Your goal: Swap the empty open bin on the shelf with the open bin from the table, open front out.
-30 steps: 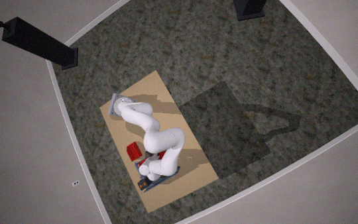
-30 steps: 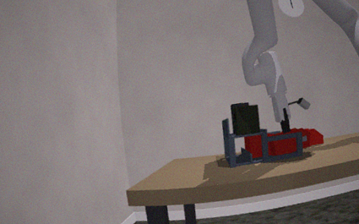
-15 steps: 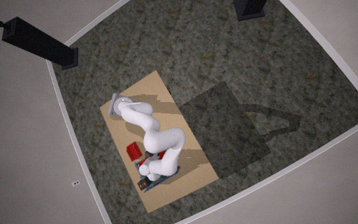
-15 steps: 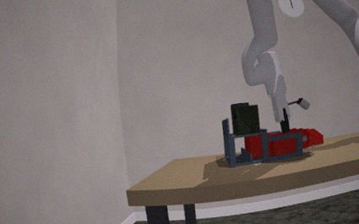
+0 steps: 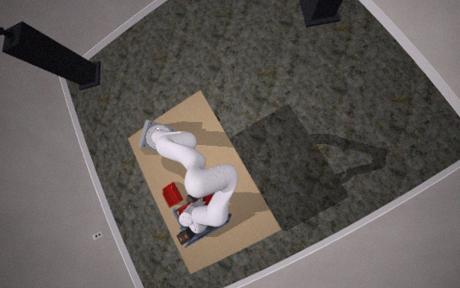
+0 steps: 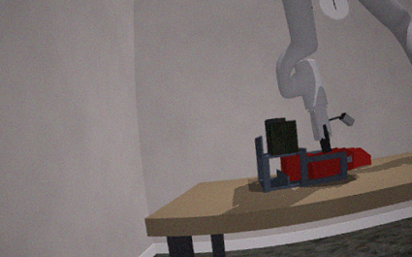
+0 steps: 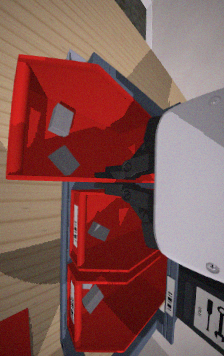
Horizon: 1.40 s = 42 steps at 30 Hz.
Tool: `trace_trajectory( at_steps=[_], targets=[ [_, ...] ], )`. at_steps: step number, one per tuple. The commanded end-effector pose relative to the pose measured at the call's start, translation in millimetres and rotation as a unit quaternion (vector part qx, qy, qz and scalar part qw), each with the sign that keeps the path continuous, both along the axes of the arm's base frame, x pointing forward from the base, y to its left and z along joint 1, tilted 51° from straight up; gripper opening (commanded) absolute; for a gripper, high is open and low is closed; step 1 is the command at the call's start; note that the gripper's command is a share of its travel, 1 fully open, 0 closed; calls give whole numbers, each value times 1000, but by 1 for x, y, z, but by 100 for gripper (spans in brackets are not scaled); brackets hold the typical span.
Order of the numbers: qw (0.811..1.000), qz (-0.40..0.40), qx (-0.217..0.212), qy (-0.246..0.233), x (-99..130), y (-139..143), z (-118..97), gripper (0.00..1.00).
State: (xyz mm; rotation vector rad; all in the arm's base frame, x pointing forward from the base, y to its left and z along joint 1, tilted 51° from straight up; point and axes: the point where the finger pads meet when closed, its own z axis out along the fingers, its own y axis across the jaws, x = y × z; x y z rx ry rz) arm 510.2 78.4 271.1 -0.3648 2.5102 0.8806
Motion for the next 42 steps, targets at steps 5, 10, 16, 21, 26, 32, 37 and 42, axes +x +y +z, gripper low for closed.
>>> trace_trajectory(
  at_steps=[5,10,16,21,26,32,37,42],
  targets=[
    [1000,-2,1,-3,4,0,3,0],
    [1000,-3,2,-4,7,0,4,0],
    [1000,-3,2,-5,8,0,5,0],
    [1000,-4,3,-6,9,0,6,0],
    [1000,-4,3,-6,10,0,6,0],
    [1000,-4,3,-6,10,0,6,0],
    [1000,-4,3,-6,10,0,6,0],
    [1000,-4,3,-6,10,0,6,0]
  ],
)
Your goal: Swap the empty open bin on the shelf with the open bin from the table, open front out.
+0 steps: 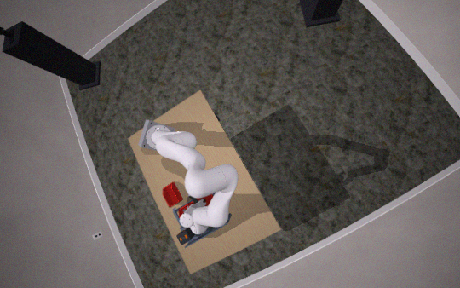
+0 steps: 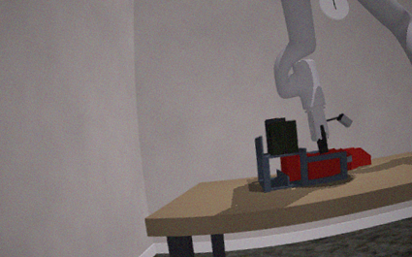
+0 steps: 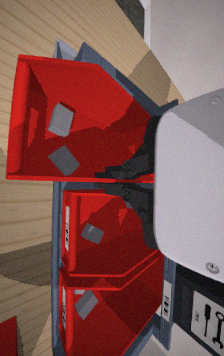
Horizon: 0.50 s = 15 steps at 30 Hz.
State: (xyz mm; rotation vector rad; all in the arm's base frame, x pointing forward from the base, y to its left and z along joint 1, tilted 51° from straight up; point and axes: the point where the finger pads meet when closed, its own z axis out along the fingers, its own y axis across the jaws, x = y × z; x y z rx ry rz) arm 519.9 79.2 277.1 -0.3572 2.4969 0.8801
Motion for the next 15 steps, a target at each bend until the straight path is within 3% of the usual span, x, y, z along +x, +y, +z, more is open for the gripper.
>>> trace_trajectory(
  at_steps=[1,15],
  targets=[
    [1000,0,0,-1,0,0,1,0],
    [1000,-8,6,-12,1,1,-1,0]
  ],
)
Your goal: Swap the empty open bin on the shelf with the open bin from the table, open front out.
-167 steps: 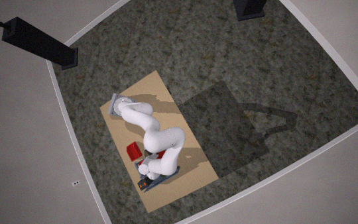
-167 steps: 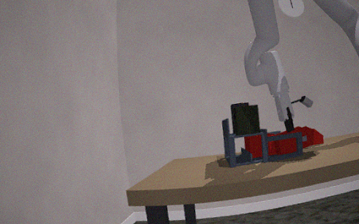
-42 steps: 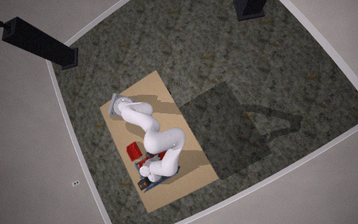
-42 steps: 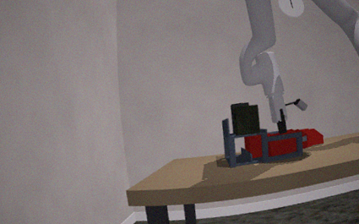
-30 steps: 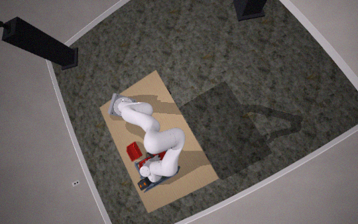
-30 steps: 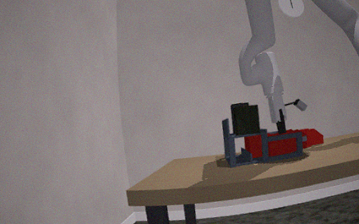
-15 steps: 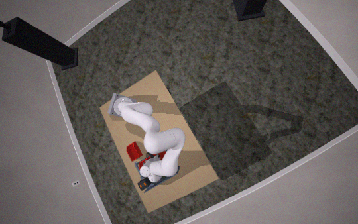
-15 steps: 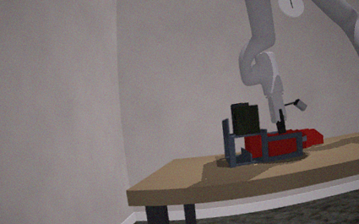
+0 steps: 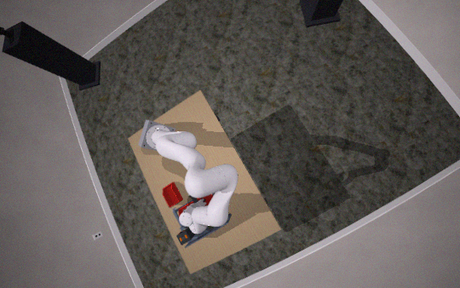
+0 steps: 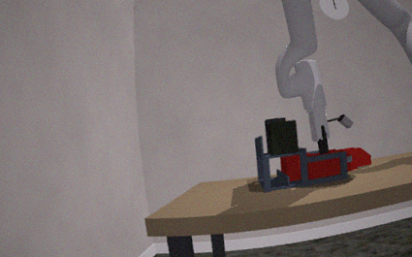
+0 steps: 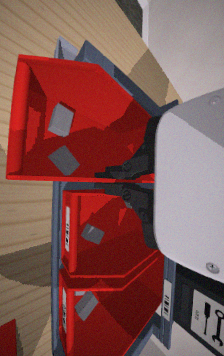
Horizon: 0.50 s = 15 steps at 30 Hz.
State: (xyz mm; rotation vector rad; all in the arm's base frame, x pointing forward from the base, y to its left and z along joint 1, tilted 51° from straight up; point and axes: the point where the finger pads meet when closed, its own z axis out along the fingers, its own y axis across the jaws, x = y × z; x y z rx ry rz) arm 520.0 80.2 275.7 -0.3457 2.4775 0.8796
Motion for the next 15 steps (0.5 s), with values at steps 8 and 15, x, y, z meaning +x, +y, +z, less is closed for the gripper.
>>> trace_trajectory(
  at_steps=[8,15],
  targets=[
    [1000,-3,2,-4,0,0,0,0],
    [1000,-3,2,-4,0,0,0,10]
  ],
)
